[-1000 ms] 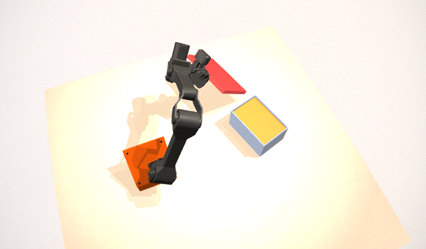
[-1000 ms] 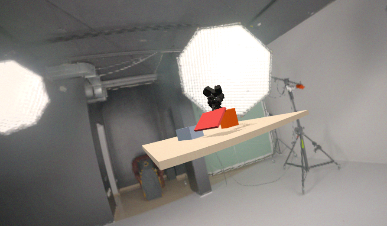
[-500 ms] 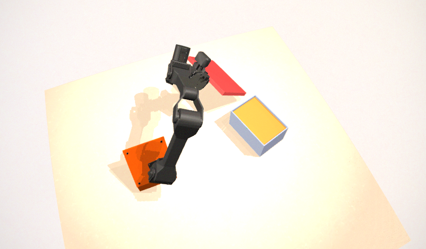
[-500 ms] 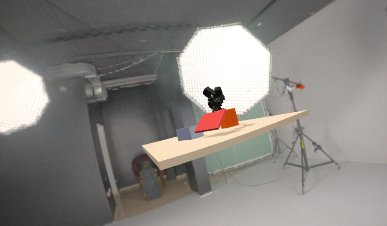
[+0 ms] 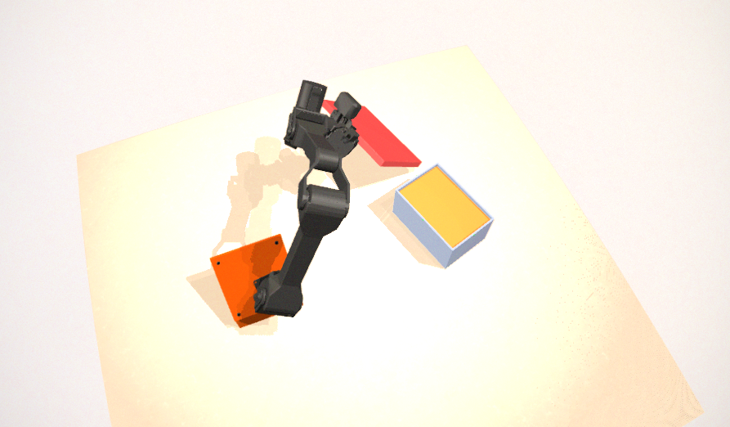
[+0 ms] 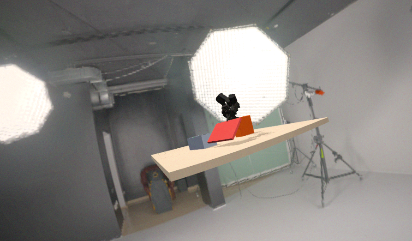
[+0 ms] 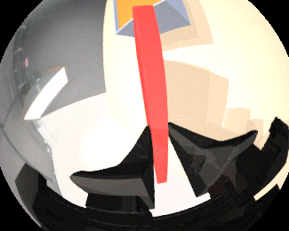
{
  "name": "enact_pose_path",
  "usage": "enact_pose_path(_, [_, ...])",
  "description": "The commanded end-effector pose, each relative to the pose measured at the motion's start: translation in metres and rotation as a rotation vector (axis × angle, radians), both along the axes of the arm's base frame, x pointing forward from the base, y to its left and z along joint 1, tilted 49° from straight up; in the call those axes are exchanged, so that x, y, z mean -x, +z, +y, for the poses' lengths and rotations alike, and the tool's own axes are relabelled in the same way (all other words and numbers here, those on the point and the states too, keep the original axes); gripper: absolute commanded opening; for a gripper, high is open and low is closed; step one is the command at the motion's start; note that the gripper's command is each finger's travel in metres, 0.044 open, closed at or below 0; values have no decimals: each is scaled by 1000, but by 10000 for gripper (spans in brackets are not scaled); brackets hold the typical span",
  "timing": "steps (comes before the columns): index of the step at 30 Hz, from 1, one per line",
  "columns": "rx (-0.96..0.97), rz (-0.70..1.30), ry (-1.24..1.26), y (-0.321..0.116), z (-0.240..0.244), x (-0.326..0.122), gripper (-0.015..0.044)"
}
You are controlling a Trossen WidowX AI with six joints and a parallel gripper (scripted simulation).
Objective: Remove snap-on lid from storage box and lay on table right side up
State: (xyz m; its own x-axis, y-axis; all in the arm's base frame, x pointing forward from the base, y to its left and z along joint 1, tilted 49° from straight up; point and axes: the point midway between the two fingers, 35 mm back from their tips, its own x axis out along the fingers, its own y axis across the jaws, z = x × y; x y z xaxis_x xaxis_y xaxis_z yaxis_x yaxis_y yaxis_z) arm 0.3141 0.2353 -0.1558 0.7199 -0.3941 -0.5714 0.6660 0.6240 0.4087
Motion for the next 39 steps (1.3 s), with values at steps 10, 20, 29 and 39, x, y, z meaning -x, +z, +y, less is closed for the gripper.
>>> enact_pose_path(10, [2,-1,2,-7,-8,0,0])
enact_pose_path(20, [2,-2,2,-13,-14,1,0])
enact_pose_path(29, [2,-2,2,-17,-19,1,0])
enact_pose_path(39, [3,-2,2,-23,-25,1,0])
